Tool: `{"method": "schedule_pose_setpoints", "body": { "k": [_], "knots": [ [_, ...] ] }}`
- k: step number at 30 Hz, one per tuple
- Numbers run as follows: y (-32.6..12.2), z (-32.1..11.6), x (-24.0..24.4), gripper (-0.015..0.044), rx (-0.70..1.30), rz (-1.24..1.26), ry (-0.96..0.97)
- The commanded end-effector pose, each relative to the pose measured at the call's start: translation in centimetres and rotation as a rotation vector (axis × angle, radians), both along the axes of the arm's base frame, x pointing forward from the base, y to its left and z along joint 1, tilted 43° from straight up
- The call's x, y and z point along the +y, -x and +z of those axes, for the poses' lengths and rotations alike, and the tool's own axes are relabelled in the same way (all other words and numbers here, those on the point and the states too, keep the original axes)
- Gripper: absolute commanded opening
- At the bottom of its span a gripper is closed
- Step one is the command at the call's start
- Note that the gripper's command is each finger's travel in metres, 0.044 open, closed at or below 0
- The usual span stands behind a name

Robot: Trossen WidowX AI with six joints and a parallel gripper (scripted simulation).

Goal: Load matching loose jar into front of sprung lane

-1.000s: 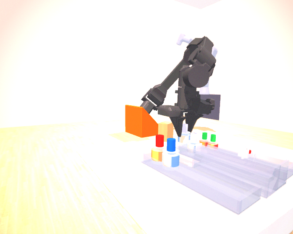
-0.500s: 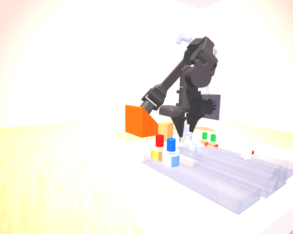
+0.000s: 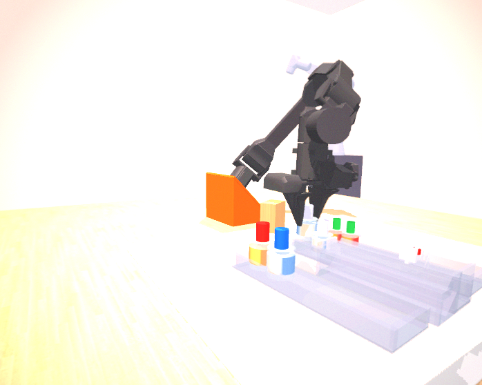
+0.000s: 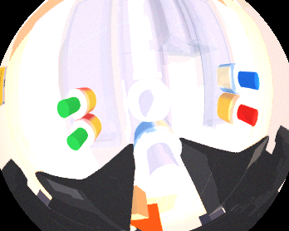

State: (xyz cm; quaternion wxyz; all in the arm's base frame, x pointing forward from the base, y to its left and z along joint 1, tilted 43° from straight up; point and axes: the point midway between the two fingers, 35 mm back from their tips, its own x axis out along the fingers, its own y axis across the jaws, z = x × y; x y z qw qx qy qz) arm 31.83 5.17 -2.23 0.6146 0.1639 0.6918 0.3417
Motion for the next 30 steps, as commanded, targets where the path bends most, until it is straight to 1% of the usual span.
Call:
{"method": "schedule_pose_setpoints", "body": {
  "k": [1,30],
  "knots": [
    [-1.05,0.46,0.2,0.0,-0.029,-0.008,-0.015],
    [-1.79,0.69,0.35,0.0,-0.03,-0.008,-0.015]
  ]
}}
